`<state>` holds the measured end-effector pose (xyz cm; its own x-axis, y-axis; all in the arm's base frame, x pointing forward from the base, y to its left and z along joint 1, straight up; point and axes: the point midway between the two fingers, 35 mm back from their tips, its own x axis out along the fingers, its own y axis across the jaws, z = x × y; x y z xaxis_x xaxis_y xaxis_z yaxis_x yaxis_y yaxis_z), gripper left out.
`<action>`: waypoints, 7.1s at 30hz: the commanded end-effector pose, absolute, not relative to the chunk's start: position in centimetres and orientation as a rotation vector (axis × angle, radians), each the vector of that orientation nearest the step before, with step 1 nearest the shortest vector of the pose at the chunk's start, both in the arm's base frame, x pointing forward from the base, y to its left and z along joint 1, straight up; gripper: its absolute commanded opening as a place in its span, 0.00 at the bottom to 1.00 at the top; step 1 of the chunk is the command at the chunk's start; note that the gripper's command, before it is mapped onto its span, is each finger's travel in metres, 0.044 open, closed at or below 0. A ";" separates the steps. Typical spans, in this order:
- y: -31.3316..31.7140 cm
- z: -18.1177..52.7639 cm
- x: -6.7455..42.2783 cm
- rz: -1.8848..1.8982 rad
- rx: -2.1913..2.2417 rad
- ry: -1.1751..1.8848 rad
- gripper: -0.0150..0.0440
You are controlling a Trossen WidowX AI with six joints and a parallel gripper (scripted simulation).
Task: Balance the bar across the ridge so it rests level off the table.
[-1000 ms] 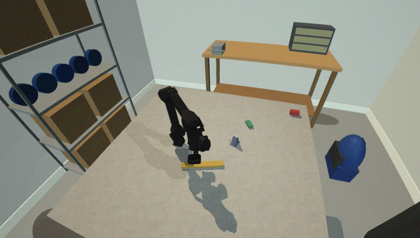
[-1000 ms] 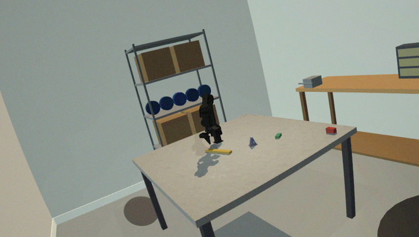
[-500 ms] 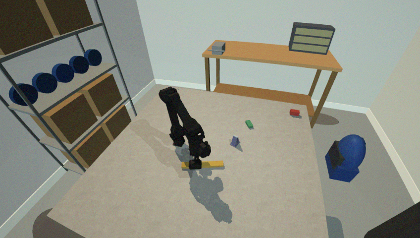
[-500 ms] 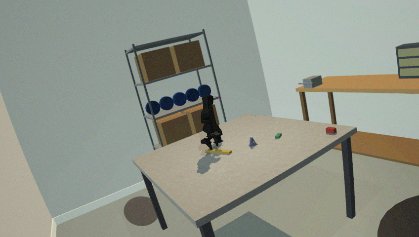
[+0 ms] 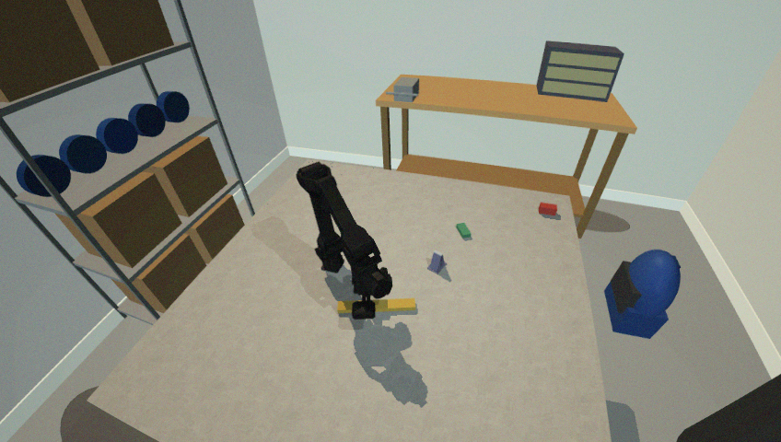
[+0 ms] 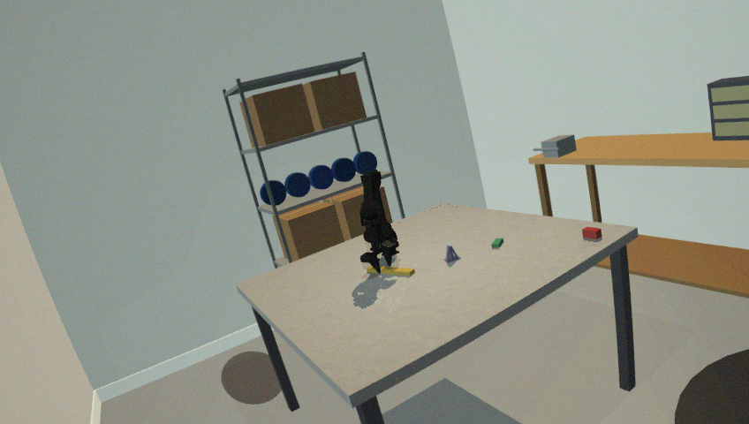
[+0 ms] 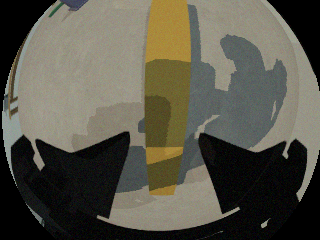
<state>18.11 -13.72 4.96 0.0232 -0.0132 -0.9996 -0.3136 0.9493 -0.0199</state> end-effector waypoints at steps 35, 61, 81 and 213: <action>-13.9 6.2 18.3 0.240 -0.261 1.539 0.25; -13.9 12.9 18.3 0.240 -0.265 1.539 0.25; -12.9 16.2 19.3 0.288 -0.314 1.533 0.25; 6.5 12.4 34.3 0.912 -0.934 1.332 0.25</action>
<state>34.20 6.49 12.42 0.0307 0.0066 -0.9995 -0.9280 0.3716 -0.0261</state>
